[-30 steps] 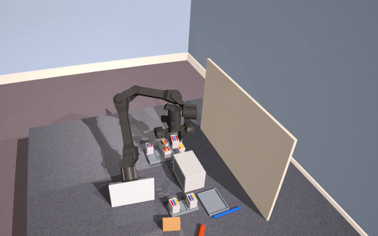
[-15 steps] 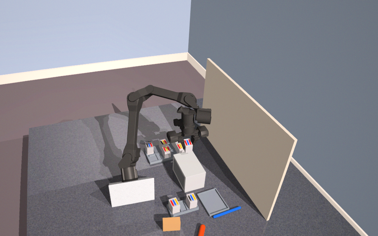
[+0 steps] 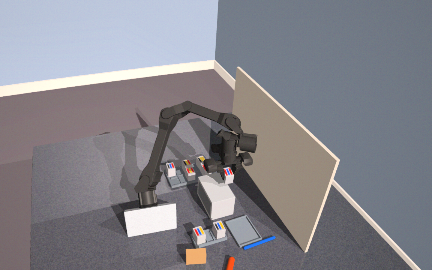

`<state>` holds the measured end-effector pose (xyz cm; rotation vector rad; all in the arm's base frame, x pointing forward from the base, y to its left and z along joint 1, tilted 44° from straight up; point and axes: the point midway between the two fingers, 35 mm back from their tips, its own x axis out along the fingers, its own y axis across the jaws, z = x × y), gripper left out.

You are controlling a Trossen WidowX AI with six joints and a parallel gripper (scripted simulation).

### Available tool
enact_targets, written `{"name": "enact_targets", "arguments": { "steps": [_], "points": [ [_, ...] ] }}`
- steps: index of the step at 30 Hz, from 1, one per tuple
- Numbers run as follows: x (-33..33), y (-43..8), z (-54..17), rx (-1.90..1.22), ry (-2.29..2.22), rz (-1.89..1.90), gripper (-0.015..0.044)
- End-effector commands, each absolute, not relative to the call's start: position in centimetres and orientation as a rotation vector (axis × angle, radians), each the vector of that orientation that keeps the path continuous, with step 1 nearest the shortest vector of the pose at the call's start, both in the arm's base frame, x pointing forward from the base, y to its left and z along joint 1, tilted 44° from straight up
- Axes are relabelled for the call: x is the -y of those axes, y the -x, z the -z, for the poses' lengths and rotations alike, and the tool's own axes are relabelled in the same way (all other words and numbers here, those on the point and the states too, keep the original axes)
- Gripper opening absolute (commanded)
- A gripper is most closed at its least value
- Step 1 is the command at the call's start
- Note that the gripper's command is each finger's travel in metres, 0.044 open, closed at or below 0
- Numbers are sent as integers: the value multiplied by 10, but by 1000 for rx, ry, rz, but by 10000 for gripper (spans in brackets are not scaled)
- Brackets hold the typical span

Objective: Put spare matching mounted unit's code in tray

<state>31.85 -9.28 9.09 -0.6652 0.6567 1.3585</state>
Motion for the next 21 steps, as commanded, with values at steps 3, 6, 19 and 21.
{"name": "enact_targets", "arguments": {
  "steps": [3,6,19,21],
  "points": [
    [112,-327,-70,-654,666,-1364,0],
    [122,-330,-59,-650,666,-1368,0],
    [161,-339,-4,-631,663,-1388,0],
    [166,-339,5,-627,662,-1391,0]
  ]
}}
